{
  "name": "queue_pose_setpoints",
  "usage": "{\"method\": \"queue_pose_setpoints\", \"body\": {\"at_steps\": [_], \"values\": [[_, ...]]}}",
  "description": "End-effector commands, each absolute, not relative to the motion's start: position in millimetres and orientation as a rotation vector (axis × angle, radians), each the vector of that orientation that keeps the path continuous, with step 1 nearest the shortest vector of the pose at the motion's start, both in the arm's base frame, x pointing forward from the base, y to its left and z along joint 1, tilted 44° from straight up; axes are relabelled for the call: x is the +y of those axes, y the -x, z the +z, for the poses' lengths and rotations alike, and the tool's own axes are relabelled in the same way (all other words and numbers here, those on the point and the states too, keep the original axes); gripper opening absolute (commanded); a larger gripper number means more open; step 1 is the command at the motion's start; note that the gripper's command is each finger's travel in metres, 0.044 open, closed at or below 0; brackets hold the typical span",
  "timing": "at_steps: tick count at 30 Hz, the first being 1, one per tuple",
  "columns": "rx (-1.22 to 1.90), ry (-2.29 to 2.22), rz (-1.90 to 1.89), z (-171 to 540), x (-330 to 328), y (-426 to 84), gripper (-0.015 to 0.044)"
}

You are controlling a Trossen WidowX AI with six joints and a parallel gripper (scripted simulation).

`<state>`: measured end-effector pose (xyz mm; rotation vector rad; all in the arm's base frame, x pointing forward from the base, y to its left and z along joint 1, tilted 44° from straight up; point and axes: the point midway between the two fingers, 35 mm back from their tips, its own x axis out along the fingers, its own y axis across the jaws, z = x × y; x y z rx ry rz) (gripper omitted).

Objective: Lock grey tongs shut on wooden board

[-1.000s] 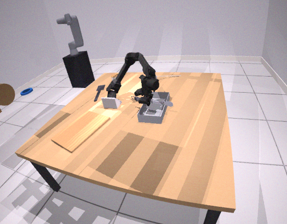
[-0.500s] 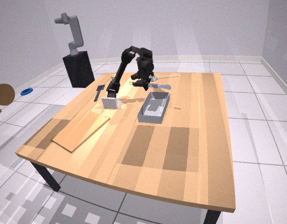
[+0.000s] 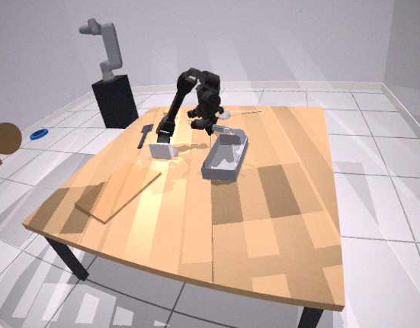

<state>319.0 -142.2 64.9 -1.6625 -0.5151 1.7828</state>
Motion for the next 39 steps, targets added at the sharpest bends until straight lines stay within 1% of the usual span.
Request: {"method": "queue_pose_setpoints", "body": {"at_steps": [1, 17, 27, 33, 39], "values": [[-0.397, 1.598, 1.78, 47.9, -169.8, -311.5, -0.015], [0.02, 1.277, 1.738, -28.1, -260.5, -253.5, -0.015], [0.217, 1.082, 1.687, -71.3, -296.6, -208.1, -0.015], [0.215, 1.081, 1.687, -74.2, -298.9, -204.3, -0.015], [0.086, 1.2, 1.728, -75.6, -303.1, -196.9, -0.015]]}}
